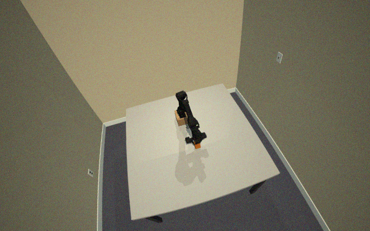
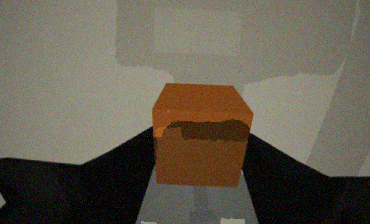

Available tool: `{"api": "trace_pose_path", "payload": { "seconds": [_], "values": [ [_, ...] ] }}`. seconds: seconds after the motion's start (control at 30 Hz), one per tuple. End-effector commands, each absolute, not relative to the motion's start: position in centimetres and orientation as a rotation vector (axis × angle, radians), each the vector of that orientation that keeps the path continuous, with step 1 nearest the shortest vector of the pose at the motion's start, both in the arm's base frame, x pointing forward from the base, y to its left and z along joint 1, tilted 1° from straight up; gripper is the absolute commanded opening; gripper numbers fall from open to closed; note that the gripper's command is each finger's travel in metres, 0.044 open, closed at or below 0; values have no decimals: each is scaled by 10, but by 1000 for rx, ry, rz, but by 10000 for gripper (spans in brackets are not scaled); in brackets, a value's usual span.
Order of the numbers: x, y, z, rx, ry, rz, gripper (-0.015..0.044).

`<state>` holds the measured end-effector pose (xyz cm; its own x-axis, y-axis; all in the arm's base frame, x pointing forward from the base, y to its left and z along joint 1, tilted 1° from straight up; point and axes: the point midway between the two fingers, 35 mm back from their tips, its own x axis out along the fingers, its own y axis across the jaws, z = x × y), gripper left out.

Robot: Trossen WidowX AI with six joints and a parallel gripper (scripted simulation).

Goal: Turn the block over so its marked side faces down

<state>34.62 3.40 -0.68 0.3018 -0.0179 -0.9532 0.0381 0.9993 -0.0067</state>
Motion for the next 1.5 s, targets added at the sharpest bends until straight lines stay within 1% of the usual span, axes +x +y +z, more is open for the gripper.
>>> {"api": "trace_pose_path", "payload": {
  "seconds": [0.0, 0.33, 0.63, 1.07, 1.47],
  "values": [
    [347, 34, -3, 18, 1176, -42, 0],
    [341, 33, 0, 21, 1018, -44, 0],
    [341, 33, 0, 21, 1005, -44, 0],
    [354, 35, -26, 11, 840, -41, 0],
    [353, 35, -38, 6, 682, -42, 0]
  ]
}}
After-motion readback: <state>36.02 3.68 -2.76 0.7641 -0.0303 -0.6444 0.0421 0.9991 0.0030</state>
